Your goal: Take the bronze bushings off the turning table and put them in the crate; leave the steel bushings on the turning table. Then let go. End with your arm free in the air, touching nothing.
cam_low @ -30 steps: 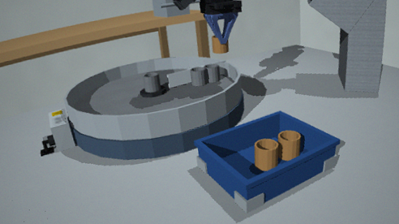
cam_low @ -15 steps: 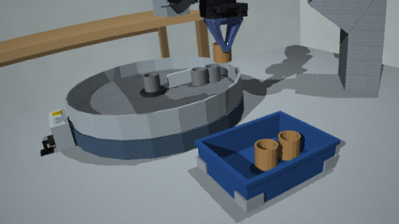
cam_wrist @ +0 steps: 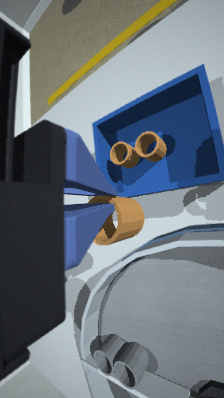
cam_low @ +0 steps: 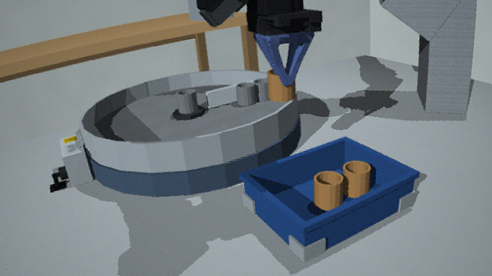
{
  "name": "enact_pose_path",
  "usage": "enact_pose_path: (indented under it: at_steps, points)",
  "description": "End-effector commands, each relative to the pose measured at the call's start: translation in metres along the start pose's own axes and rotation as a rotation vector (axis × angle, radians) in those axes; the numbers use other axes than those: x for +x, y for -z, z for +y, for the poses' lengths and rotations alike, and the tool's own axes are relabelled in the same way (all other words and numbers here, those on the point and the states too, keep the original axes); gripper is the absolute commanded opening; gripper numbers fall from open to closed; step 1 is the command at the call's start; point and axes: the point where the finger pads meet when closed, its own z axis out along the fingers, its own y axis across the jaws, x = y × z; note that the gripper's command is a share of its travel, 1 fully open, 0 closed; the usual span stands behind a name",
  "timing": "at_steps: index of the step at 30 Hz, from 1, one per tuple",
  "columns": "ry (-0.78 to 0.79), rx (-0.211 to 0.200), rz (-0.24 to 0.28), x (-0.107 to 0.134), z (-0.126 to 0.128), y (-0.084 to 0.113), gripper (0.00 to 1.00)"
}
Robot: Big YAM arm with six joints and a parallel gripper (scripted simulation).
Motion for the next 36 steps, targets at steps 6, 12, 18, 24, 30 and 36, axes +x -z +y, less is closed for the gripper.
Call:
enact_pose_path:
  at_steps: [6, 12, 18, 24, 30, 36]
  points:
    - [-0.040, -0.018, -0.018, -0.021, 0.059, 0.014, 0.00]
    - [-0.039, -0.021, -0.019, -0.032, 0.094, 0.015, 0.00]
    - [-0.040, -0.022, -0.020, -0.039, 0.114, 0.016, 0.00]
    - [-0.068, -0.015, -0.018, -0.051, 0.109, 0.013, 0.00]
    - [-0.049, -0.013, -0.014, -0.043, 0.115, 0.012, 0.00]
    - [-0.047, -0.012, -0.012, -0.041, 0.114, 0.011, 0.00]
